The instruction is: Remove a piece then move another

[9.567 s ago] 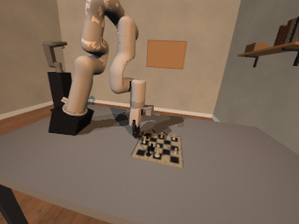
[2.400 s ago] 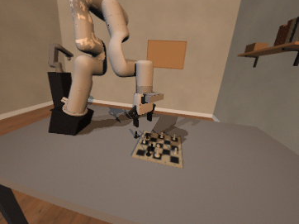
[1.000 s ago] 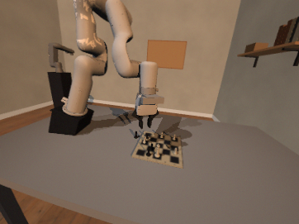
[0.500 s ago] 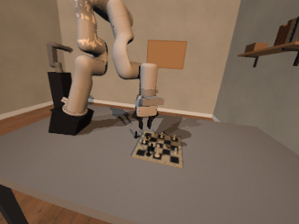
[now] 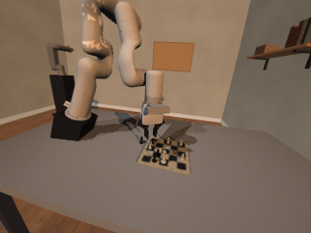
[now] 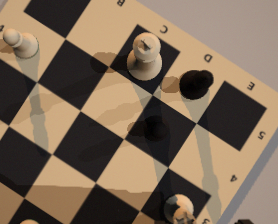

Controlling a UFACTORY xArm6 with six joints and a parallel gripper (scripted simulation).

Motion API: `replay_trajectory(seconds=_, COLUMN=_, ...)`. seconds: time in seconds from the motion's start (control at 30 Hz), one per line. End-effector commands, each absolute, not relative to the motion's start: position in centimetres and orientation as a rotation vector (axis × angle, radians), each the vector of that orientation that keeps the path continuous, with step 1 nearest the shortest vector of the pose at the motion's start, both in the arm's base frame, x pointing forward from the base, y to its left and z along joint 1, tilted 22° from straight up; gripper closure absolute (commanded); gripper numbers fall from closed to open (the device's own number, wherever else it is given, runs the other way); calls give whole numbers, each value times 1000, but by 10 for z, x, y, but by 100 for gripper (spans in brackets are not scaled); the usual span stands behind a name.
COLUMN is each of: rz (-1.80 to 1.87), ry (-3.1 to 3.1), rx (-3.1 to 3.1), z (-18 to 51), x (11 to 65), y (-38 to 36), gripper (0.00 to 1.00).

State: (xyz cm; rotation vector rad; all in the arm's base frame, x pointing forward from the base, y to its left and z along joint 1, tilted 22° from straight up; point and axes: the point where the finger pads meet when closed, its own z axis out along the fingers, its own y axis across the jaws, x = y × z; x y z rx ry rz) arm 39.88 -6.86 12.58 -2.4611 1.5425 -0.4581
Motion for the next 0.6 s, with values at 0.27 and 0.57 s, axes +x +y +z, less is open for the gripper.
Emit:
replay_trajectory(seconds=0.27, rz=-463, ry=1541, rx=-2459, z=112, x=407, y=-68, gripper=61)
replay_trajectory(seconds=0.57, rz=-463, ry=1541, rx=-2459, z=104, x=410, y=-68, gripper=61)
